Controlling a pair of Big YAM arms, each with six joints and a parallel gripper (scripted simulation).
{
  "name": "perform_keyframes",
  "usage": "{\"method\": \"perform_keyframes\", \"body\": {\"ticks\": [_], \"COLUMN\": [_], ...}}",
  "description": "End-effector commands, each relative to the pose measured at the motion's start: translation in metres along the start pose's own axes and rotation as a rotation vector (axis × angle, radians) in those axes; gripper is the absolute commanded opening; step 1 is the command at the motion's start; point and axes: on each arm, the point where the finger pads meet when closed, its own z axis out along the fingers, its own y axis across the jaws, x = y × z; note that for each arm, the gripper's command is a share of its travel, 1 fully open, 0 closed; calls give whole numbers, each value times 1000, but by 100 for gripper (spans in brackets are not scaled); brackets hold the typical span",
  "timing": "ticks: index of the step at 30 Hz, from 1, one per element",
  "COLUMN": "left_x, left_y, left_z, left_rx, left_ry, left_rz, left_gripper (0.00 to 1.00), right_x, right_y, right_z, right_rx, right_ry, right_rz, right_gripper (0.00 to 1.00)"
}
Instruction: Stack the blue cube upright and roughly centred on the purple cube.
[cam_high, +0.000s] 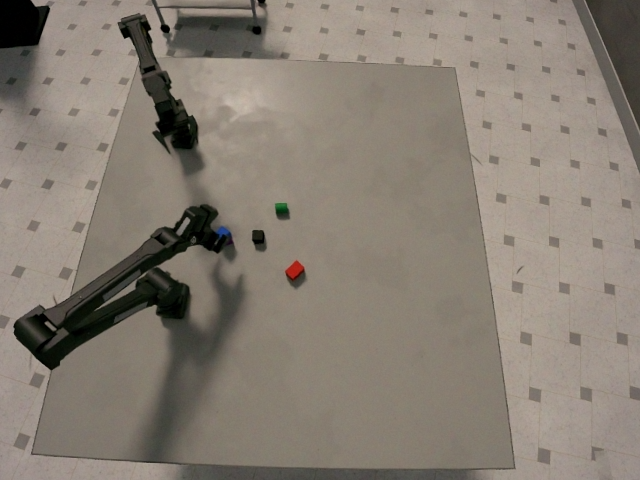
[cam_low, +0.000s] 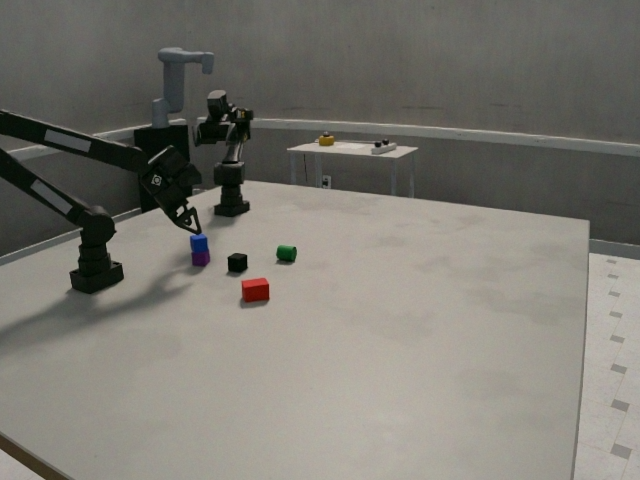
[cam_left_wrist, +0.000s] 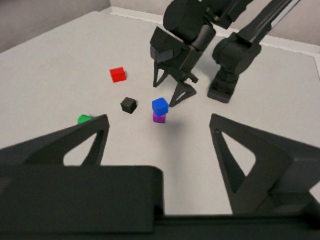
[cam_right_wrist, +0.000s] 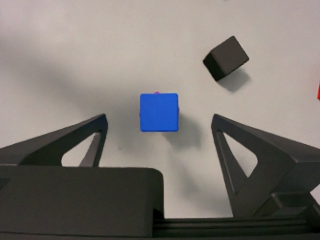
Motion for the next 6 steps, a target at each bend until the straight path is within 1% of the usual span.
{"method": "perform_keyframes", "body": {"ticks": [1,6], "left_x": [-20,-20], "left_y": [-1,-1], "left_z": [-5,-5], "left_rx": [2,2], "left_ry": [-31,-31], "left_rz": [-2,-2], "left_gripper": [100,100], "right_x": [-16,-13], "right_y": [2,0], "right_z": [-4,-4], "right_rx": [-2,1], "right_ry": [-42,-31], "right_rz": [-1,0], "right_gripper": [100,100]}}
